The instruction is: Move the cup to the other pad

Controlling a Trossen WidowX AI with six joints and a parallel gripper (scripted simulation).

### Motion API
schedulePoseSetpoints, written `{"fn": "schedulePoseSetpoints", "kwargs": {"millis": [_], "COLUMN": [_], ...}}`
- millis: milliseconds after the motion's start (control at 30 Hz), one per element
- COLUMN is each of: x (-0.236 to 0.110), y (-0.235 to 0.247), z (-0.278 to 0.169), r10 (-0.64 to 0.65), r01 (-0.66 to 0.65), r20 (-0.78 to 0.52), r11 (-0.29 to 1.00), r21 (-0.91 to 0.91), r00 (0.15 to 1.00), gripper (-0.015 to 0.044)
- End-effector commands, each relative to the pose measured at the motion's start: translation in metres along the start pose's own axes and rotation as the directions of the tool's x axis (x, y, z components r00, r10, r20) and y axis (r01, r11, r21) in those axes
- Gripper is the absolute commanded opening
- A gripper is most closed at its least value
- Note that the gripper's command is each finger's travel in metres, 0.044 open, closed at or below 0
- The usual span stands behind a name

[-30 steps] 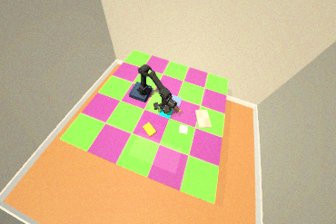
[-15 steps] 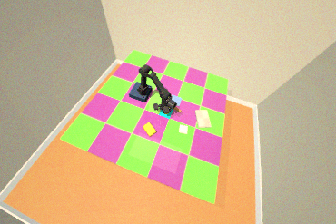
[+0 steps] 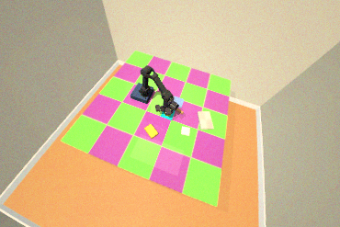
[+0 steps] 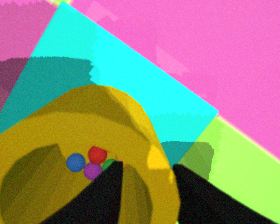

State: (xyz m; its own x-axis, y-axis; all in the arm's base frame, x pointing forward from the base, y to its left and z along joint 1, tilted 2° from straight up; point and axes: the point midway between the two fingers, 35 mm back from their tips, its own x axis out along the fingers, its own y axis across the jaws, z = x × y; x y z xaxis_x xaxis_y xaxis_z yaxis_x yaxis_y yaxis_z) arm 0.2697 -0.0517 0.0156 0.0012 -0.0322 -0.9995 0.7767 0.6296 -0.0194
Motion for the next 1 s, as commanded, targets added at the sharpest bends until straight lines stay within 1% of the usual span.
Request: {"fn": "schedulePoseSetpoints", "kwargs": {"millis": [0, 233, 967], "x": [0.0, -0.004, -0.036], "y": [0.0, 0.0, 0.001], "z": [0.0, 0.0, 0.001], "r10": [0.0, 0.0, -0.004], "r01": [0.0, 0.0, 0.004], "r20": [0.0, 0.0, -0.001], "r11": [1.0, 1.0, 1.0], "r21": [0.0, 0.0, -0.005], "r00": [1.0, 1.0, 1.0], "gripper": [0.0147, 0.0147, 0.0147]}}
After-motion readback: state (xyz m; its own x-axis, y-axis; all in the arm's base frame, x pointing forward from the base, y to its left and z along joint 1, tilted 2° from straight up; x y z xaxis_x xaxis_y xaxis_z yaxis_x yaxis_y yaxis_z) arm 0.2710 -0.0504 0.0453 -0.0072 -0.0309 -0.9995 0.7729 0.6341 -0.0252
